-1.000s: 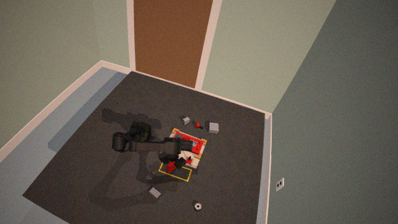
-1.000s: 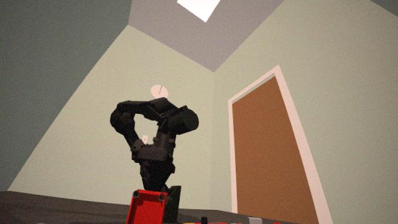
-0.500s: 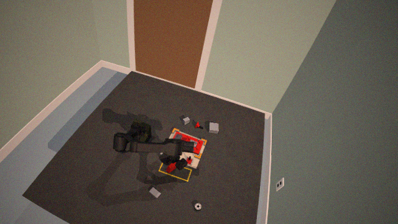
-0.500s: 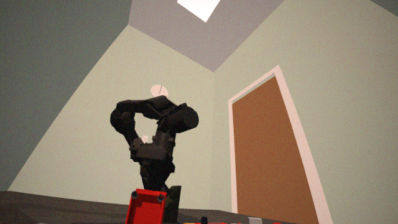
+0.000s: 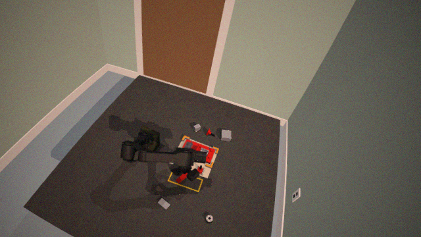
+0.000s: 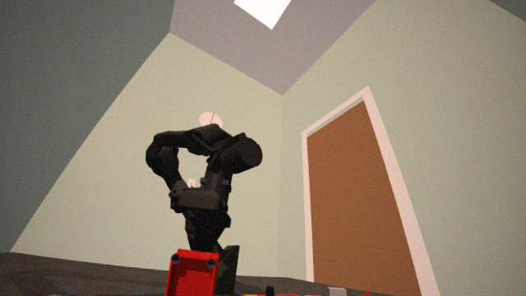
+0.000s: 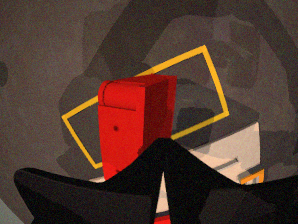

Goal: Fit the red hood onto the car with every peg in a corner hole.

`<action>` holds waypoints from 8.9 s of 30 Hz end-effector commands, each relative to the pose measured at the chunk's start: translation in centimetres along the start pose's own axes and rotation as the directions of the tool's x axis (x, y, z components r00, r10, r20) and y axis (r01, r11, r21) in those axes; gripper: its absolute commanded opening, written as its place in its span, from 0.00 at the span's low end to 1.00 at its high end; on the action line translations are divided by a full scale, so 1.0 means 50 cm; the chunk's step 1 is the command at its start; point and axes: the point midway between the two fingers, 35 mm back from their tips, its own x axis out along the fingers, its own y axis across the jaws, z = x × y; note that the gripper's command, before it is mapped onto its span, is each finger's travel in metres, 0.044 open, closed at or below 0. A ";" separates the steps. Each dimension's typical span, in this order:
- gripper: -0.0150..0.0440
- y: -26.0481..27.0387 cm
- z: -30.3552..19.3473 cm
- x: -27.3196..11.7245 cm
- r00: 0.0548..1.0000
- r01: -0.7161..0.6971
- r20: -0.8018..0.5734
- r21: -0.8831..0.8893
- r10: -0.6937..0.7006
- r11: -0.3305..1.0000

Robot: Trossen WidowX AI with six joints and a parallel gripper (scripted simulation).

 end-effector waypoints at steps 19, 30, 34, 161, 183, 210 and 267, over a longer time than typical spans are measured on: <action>0.25 0.030 0.001 -0.010 1.000 -0.004 0.000 -0.007 0.004 1.000; 0.25 0.019 -0.002 -0.159 1.000 -0.017 0.008 -0.126 0.018 0.992; 0.25 0.019 -0.005 -0.147 1.000 -0.026 0.003 -0.122 0.026 0.992; 1.00 0.123 0.007 0.077 1.000 0.003 0.003 -1.000 0.006 0.003; 1.00 0.123 0.007 0.104 1.000 0.004 0.004 -1.000 0.007 0.003; 1.00 0.123 0.007 0.124 1.000 0.005 0.005 -1.000 0.007 0.004; 0.25 0.127 0.005 0.063 1.000 -0.003 -0.003 -1.000 0.012 0.010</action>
